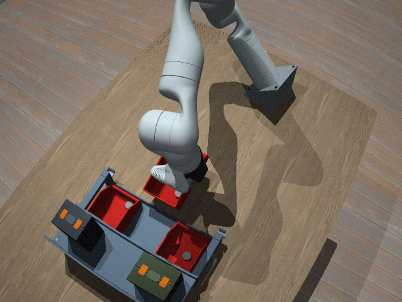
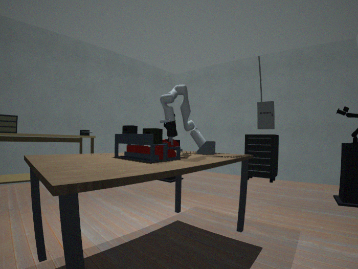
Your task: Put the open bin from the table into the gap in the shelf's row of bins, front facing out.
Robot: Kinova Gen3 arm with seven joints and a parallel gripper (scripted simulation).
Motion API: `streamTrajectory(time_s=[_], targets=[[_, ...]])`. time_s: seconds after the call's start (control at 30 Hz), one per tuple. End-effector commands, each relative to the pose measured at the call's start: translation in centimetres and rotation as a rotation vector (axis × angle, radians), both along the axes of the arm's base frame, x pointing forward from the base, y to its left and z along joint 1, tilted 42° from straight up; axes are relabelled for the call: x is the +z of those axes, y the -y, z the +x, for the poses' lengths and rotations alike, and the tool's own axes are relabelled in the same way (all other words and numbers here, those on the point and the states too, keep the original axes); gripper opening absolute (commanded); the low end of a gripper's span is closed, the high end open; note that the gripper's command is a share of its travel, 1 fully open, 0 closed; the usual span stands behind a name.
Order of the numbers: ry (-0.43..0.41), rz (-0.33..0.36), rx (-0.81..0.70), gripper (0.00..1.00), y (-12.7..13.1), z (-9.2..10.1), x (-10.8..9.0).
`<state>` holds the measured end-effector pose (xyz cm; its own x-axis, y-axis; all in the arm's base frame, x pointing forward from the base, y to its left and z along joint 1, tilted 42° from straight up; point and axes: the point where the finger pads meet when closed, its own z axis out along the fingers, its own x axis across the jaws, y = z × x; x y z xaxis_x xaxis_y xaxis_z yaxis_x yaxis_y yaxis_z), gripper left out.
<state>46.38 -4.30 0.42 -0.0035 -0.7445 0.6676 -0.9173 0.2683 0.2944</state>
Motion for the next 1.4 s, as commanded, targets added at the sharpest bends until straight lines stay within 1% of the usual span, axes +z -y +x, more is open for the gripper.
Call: streamTrajectory(time_s=[0.0,0.87,1.37], targets=[[0.002,0.001,0.002,0.00,-0.1,0.1,0.1],[0.002,0.001,0.002,0.00,0.0,1.0,0.0],[0.002,0.001,0.002,0.00,0.1,2.3,-0.2]])
